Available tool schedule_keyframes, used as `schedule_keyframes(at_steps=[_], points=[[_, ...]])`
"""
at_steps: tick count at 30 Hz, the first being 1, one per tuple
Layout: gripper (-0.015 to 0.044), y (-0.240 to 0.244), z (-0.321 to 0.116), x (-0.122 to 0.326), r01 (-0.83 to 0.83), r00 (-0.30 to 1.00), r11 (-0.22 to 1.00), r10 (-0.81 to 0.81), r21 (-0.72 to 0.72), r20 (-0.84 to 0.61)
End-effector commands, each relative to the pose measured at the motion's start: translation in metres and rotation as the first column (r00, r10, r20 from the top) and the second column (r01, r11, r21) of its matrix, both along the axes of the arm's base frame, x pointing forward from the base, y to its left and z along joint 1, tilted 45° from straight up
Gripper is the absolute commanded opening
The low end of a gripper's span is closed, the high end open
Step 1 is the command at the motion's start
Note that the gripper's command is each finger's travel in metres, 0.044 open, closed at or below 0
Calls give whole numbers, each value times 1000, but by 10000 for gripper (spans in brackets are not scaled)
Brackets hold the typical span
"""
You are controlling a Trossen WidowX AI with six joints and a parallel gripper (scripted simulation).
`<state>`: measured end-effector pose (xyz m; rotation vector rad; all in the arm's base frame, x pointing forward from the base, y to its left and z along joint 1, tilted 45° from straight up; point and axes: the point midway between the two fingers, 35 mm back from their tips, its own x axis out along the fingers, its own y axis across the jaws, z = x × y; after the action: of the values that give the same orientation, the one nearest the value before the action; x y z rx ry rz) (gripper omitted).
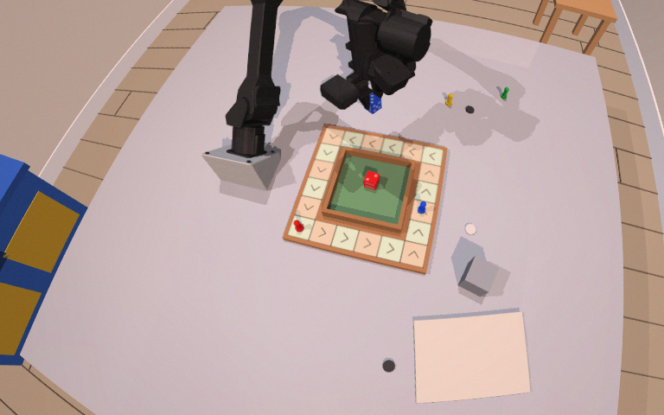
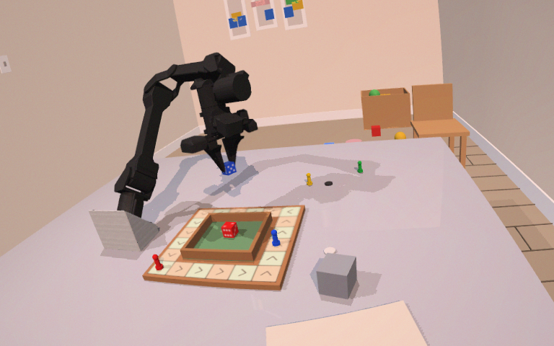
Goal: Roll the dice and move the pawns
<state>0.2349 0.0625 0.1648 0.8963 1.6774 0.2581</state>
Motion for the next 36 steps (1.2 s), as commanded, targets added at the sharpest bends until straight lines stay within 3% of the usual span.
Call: schedule_keyframes(at_steps=[1, 18, 36], points=[[0, -16, -21, 9, 112, 988, 993, -113, -21, -109], [0, -72, -100, 21, 457, 749, 874, -478, -164, -458], [0, -84, -136, 80, 572, 541, 775, -602, -268, -586]])
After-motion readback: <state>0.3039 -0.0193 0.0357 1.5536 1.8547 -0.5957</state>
